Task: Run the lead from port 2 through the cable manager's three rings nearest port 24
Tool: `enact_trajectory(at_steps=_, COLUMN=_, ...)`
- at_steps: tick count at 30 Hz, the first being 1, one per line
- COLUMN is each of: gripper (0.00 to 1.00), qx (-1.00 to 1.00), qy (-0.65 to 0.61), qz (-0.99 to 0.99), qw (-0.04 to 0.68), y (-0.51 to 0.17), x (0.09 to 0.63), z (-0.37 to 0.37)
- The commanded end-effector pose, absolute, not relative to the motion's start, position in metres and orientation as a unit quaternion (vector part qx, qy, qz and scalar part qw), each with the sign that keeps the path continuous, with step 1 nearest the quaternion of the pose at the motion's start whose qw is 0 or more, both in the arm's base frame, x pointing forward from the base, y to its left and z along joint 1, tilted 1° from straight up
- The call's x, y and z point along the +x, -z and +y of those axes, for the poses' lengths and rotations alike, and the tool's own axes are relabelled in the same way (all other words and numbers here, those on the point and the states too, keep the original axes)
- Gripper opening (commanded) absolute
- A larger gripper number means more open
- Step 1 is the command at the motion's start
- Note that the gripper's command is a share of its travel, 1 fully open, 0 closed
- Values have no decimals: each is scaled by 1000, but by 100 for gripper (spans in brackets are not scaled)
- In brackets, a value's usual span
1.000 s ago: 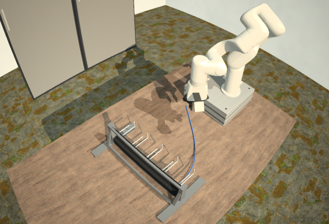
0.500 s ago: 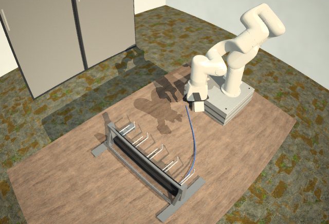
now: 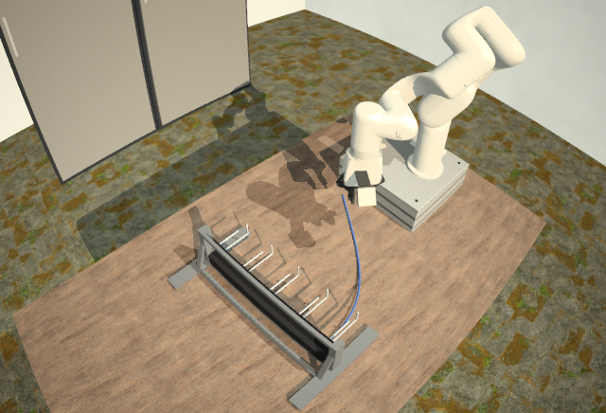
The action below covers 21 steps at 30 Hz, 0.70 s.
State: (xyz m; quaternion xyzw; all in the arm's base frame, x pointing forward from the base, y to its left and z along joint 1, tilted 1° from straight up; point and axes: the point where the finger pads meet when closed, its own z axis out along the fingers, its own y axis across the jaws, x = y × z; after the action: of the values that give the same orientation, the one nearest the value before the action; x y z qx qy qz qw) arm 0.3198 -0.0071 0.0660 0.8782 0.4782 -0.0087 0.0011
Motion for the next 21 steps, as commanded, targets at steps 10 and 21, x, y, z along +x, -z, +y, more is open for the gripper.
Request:
enact_trajectory(at_steps=10, gripper=33, qx=878, qy=8, qz=478, qw=2, y=-51, x=321, z=-7)
enact_trajectory(at_steps=21, gripper=33, qx=878, qy=8, qz=478, qw=2, y=-17, x=320, z=-8)
